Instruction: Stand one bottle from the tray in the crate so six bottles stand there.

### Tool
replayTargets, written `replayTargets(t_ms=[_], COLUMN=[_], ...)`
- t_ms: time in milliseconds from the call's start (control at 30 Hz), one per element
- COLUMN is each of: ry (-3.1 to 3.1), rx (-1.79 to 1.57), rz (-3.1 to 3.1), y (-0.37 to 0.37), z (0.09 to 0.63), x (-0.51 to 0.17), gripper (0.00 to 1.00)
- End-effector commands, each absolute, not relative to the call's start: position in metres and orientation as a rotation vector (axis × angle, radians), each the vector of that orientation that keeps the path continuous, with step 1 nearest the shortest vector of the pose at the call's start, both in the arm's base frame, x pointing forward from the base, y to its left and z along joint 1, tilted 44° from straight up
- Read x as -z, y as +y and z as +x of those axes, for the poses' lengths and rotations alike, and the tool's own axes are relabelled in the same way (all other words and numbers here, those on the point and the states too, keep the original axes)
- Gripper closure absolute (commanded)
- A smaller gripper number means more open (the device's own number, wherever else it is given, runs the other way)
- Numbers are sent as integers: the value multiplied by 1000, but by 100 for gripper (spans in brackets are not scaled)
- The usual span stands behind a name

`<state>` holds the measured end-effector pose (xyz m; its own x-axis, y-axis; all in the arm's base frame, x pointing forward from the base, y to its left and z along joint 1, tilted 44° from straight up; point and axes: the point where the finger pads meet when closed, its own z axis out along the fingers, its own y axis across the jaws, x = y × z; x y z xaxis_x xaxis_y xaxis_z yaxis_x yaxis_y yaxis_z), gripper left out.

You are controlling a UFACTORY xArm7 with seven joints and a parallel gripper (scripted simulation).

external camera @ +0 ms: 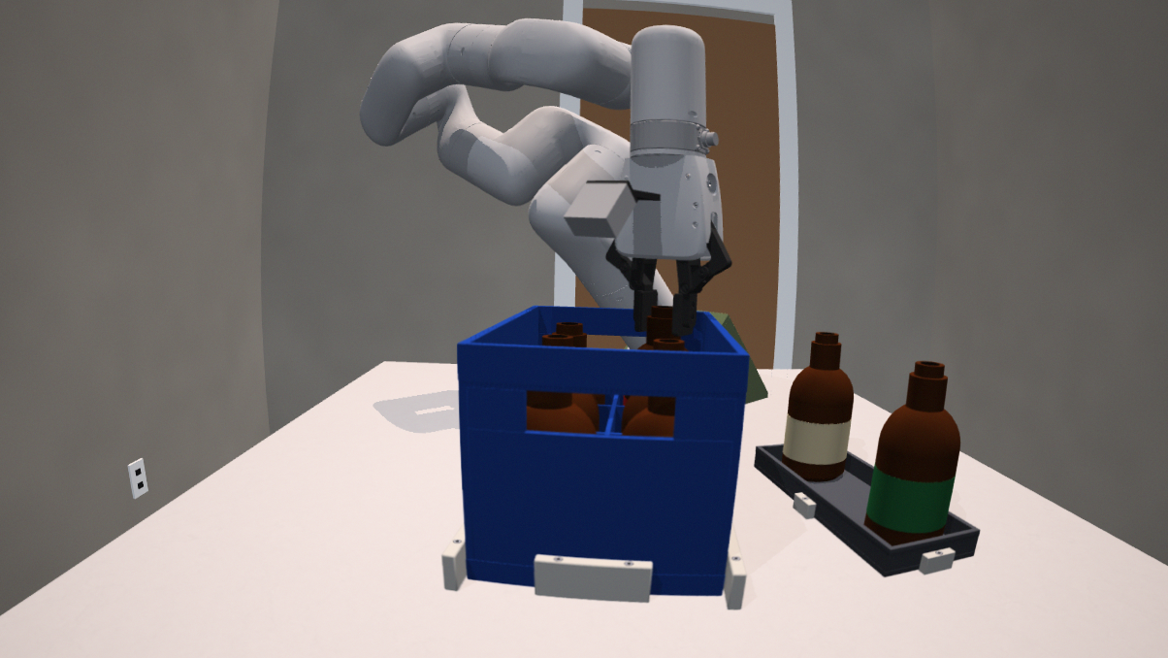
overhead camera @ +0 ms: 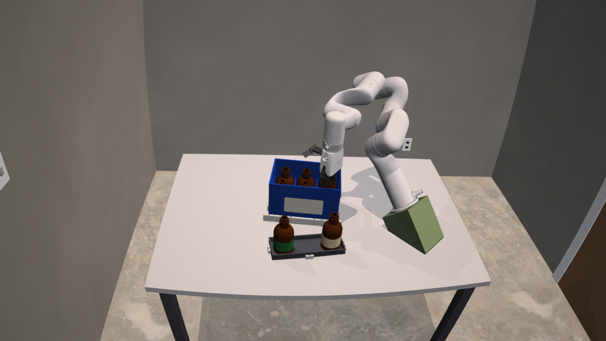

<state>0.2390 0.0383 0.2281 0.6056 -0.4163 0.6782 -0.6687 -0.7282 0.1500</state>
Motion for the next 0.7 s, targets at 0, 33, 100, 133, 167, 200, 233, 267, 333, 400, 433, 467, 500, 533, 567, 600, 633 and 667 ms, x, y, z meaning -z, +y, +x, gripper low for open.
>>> replayTargets(t_ms=[0,33,100,133,167,200,233,267,333,400,433,467,500,533,567,600,633,667], ry=[-868,-868,-868,-868,-868,-868,-868,-868,-868,-868,-868,-868,-868,-868,-868,-868,-868,-868], rx=[-892,-892,-892,-892,-892,-892,-892,-892,-892,-892,-892,-892,-892,-892,-892,-892,-892,-892], rz=[2445,2445,2445,2445,2445,2445,2445,2445,2445,2445,2445,2445,2445,2445,2445,2445,2445,2445], y=[39,39,39,39,39,39,39,38,38,38,37,37,37,37,37,36,36,36], z=[240,240,240,240,240,240,240,240,240,241,241,241,241,241,242,242,242,242], x=[-229,-229,-229,-229,-228,-228,-228,-228,-228,-227,-227,-226,-226,-226,-226,-225,-225,-225], gripper=[100,100,100,100,100,100,100,100,100,100,100,100,100,100,100,100,100,100])
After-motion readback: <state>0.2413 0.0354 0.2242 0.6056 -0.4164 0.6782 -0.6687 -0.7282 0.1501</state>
